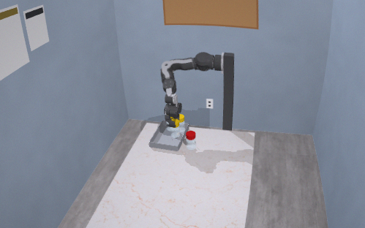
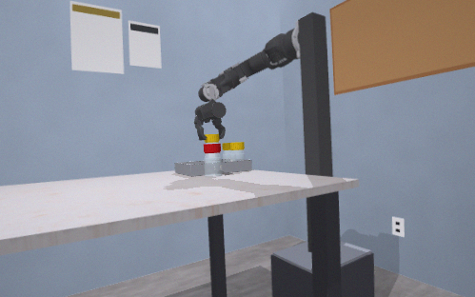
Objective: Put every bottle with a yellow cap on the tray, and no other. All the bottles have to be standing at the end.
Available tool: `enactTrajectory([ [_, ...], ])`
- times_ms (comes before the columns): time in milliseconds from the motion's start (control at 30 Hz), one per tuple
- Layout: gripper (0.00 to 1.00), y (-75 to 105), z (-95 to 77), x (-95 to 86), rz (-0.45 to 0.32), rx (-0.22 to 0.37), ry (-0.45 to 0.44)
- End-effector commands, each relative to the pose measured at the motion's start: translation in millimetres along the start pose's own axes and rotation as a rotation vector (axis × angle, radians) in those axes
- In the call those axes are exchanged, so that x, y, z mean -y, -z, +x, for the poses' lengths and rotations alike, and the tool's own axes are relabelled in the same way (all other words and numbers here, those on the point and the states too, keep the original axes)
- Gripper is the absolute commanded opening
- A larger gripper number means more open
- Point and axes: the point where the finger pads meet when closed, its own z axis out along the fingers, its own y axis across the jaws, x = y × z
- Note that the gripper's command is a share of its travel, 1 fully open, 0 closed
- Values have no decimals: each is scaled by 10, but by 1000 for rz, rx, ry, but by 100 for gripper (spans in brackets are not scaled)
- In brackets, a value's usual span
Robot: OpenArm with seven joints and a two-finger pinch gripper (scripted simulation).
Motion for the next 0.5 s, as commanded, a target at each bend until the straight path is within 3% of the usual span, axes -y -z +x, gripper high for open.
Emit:
enactTrajectory([
  [0, 0, -10, 5, -36, -18, -3, 4],
  [233, 0, -10, 5, -36, -18, -3, 4],
  [467, 0, -160, 4, -22, -11, -2, 3],
])
